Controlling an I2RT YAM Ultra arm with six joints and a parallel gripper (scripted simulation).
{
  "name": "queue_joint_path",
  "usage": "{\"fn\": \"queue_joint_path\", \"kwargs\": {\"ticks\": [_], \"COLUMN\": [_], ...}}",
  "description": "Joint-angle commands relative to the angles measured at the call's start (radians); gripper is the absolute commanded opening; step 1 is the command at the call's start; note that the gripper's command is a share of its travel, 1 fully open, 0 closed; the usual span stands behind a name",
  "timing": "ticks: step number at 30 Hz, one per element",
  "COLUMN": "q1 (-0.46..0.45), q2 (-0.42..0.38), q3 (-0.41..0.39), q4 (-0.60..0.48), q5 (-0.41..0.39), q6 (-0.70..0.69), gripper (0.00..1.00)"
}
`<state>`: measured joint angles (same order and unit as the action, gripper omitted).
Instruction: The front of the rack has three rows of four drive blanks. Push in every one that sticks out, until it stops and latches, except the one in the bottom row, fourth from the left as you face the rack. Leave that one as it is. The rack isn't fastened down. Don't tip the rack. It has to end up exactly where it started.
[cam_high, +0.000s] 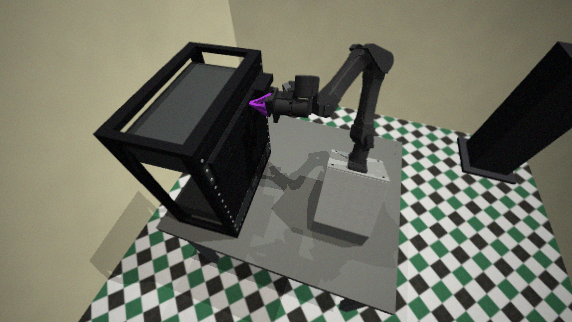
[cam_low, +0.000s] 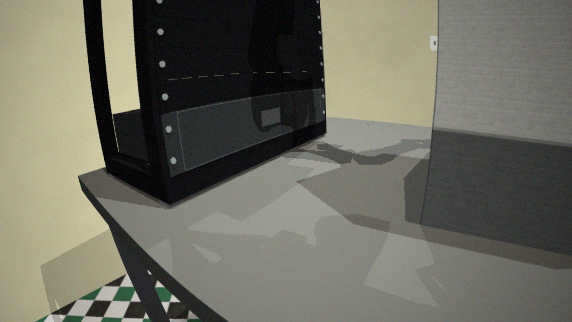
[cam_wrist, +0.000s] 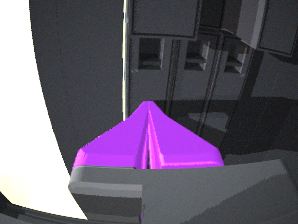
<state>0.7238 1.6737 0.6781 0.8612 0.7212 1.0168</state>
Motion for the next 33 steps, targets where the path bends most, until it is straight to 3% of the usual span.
{"fn": "queue_joint_path", "kwargs": {"ticks": [1,33], "q1": [0.006,-0.013], "q2": [-0.004,0.007], "q3": [0.073,0.086], "q4": [0.046,0.04], "q5": [-0.056,-0.065], "q6": [-0.012,-0.014], "gripper": [0.0,0.0]}}
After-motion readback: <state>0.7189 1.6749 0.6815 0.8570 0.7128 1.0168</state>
